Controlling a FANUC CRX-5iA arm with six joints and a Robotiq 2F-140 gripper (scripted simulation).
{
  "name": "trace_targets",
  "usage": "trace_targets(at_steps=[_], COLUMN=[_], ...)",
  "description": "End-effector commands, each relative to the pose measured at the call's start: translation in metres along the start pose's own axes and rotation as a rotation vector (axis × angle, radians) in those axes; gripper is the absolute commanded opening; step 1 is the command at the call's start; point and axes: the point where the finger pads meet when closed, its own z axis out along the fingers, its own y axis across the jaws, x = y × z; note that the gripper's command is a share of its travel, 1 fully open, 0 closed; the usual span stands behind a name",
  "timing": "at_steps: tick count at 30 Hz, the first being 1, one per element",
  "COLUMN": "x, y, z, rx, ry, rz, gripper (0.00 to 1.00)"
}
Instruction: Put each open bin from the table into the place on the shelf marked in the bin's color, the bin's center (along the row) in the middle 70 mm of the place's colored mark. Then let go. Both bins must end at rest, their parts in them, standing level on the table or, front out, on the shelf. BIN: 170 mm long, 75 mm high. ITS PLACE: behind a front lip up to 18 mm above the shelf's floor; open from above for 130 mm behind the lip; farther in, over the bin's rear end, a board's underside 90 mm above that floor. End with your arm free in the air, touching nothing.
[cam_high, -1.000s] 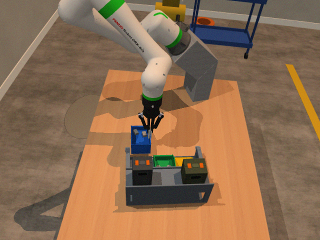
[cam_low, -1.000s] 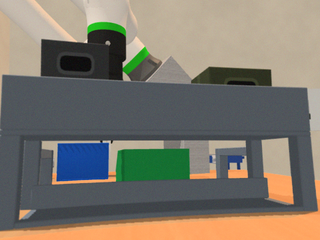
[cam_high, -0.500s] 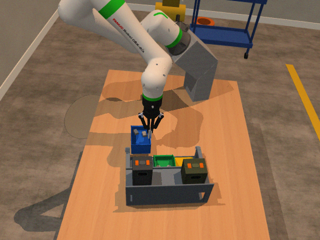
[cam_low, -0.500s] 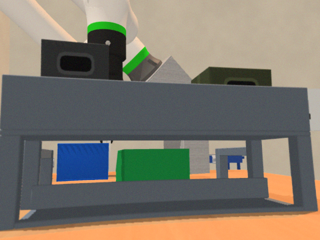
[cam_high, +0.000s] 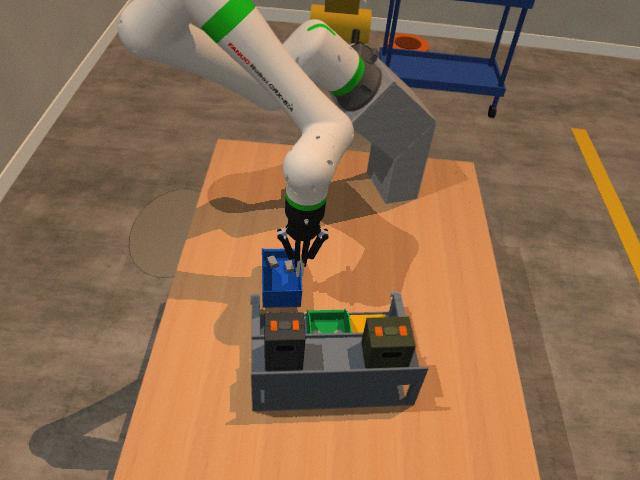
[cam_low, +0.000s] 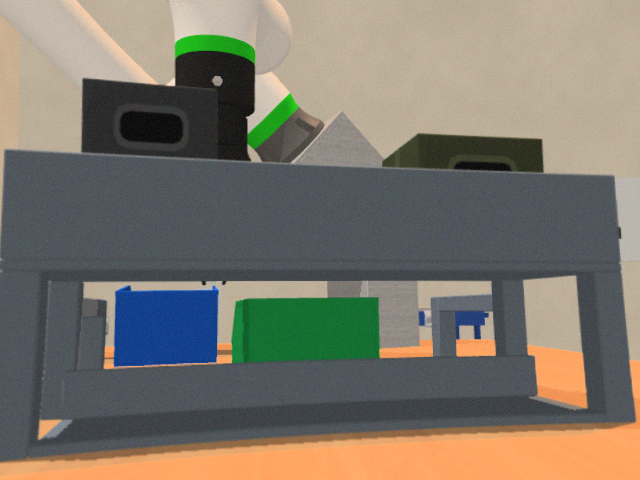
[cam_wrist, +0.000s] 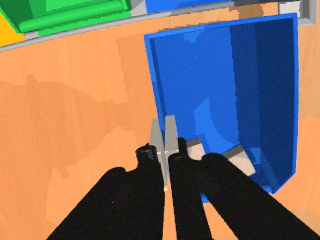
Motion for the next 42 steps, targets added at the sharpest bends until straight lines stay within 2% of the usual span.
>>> trace_targets(at_steps=[1, 42], x=[0.0013, 0.0038], y=[0.0006, 0.0003], z=[-0.0004, -0.0012], rx=[-0.001, 0.000], ry=[-0.017, -0.035], rz=[0.000, -0.001], gripper=[0.00, 0.00])
